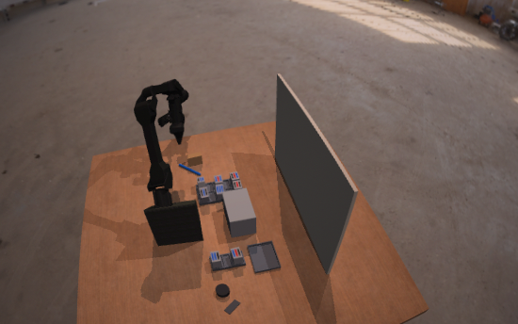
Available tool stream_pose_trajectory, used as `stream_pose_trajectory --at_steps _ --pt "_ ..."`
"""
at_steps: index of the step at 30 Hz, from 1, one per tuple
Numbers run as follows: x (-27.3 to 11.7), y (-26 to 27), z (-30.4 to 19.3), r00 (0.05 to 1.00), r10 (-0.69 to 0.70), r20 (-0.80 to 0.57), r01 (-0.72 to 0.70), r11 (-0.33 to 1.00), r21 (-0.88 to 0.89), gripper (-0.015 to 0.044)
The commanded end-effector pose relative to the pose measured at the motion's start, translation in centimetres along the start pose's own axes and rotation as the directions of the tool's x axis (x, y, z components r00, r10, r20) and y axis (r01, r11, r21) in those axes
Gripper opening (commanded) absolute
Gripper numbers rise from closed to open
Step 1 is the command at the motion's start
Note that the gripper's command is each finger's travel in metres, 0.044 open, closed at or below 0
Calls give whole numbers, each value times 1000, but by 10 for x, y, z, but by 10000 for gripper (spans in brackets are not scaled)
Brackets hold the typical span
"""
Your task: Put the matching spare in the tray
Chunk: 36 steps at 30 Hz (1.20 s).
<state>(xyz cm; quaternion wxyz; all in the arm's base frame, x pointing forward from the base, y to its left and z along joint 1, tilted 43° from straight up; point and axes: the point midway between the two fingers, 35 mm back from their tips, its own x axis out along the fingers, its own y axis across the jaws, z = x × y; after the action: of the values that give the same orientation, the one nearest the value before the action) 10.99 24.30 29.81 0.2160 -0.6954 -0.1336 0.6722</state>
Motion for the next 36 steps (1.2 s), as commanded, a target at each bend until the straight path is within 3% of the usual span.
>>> stream_pose_trajectory --at_steps 1,5,9,13,17,22,27,32,36 --pt "22 11 -51 999 45 6 -44 923 382 440" --pt "38 35 -97 997 80 24 -75 722 688 440" --pt "47 53 -126 995 89 42 -84 543 835 440" --pt "60 88 -173 994 73 78 -90 187 978 440" --pt "66 136 -215 996 31 80 -74 -148 986 440" --pt "72 197 -253 995 -41 87 -95 -554 827 440" --pt "75 269 -279 989 -136 63 -149 -861 485 440" --pt "76 338 -289 972 -234 5 -233 -969 79 440" --pt "76 343 -289 970 -242 0 -242 -969 47 440"
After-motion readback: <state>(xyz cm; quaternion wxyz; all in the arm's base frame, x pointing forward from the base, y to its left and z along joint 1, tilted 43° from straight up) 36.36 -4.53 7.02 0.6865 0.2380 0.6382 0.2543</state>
